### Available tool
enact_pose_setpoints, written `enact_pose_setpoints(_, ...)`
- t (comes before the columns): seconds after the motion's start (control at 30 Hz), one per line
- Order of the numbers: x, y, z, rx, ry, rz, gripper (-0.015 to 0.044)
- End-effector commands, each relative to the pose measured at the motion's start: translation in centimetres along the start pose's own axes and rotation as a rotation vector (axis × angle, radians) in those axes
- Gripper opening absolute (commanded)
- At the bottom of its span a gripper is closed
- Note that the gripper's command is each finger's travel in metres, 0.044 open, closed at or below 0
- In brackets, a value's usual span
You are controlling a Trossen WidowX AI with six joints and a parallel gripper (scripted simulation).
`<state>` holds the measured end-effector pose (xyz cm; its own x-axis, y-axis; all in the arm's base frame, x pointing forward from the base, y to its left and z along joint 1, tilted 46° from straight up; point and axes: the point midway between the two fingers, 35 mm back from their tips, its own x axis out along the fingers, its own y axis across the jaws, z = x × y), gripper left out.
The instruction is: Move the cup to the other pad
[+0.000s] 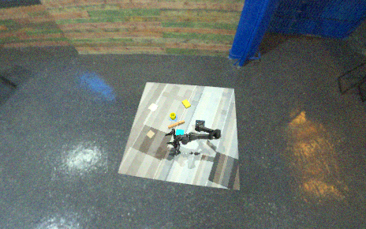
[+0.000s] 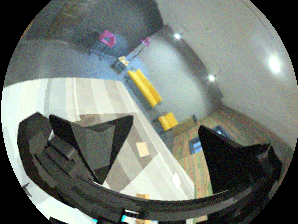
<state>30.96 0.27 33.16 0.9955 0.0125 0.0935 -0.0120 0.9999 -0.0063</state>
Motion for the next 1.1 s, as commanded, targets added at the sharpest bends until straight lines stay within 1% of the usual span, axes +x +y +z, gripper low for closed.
enact_pose_setpoints(0.0,0.2,-0.1,-0.2,-0.009,0.011,-0.001,0.0374)
enact_pose_setpoints(0.07,1.4,-0.7,-1.9,-0.077,0.097,-0.003,0.0321)
enact_pose_setpoints(0.17,3.5,-2.5,-6.1,-0.213,0.295,0.015,0.0242)
enact_pose_setpoints(0.27,4.9,-4.5,-10.5,-0.318,0.487,0.062,0.0167)
enact_pose_setpoints(0.37,5.4,-6.4,-14.8,-0.395,0.668,0.144,0.0167)
enact_pose_setpoints(0.5,5.0,-8.8,-20.3,-0.447,0.877,0.299,0.0167)
enact_pose_setpoints(0.67,3.1,-11.2,-26.3,-0.427,1.058,0.536,0.0167)
enact_pose_setpoints(0.77,1.5,-12.1,-29.2,-0.380,1.110,0.684,0.0167)
enact_pose_setpoints(0.87,-0.2,-12.8,-31.6,-0.309,1.125,0.828,0.0167)
enact_pose_setpoints(1.07,-3.5,-14.1,-35.5,-0.101,1.064,1.047,0.0167)
